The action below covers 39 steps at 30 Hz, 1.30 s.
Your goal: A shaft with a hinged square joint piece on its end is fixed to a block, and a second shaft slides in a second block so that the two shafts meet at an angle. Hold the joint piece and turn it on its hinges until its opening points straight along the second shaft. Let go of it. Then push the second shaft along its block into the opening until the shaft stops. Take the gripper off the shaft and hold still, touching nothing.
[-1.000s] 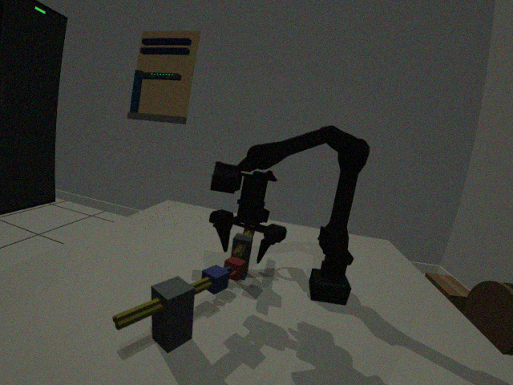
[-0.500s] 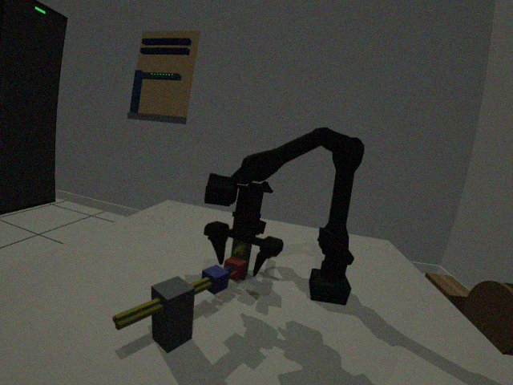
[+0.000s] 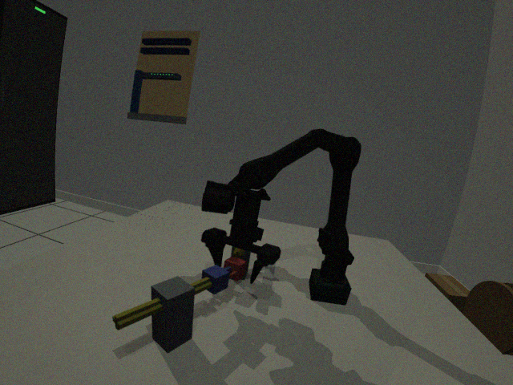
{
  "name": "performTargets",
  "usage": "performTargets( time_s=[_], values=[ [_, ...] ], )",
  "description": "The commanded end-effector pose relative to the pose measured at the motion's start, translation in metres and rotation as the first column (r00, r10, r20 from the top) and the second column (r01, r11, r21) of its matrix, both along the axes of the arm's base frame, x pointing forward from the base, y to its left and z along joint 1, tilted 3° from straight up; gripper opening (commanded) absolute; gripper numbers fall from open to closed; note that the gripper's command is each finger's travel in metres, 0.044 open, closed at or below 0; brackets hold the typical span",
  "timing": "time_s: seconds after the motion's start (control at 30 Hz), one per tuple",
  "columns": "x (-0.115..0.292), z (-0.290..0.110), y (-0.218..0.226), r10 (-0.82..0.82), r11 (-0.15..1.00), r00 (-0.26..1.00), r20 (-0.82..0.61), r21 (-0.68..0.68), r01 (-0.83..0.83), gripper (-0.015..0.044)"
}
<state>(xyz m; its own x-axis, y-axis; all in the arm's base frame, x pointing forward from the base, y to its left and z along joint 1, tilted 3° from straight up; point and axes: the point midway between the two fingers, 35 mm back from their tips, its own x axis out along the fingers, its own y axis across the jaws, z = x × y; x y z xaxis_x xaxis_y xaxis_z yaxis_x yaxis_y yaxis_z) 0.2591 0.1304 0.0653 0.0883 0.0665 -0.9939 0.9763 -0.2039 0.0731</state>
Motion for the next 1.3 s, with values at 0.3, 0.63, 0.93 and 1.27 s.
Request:
performTargets(
  time_s=[0.3,0.63,0.93,1.27],
  values=[
    [0.0006,-0.0127,0.0005,-0.005,1.000,1.000,0.000,-0.001,0.005,0.0361],
    [0.0006,-0.0127,0.0005,-0.005,1.000,1.000,0.000,-0.001,0.005,0.0182],
    [0.0006,-0.0127,0.0005,-0.005,1.000,1.000,0.000,-0.001,0.005,0.0182],
    [0.0006,-0.0127,0.0005,-0.005,1.000,1.000,0.000,-0.001,0.005,0.0182]
  ],
)
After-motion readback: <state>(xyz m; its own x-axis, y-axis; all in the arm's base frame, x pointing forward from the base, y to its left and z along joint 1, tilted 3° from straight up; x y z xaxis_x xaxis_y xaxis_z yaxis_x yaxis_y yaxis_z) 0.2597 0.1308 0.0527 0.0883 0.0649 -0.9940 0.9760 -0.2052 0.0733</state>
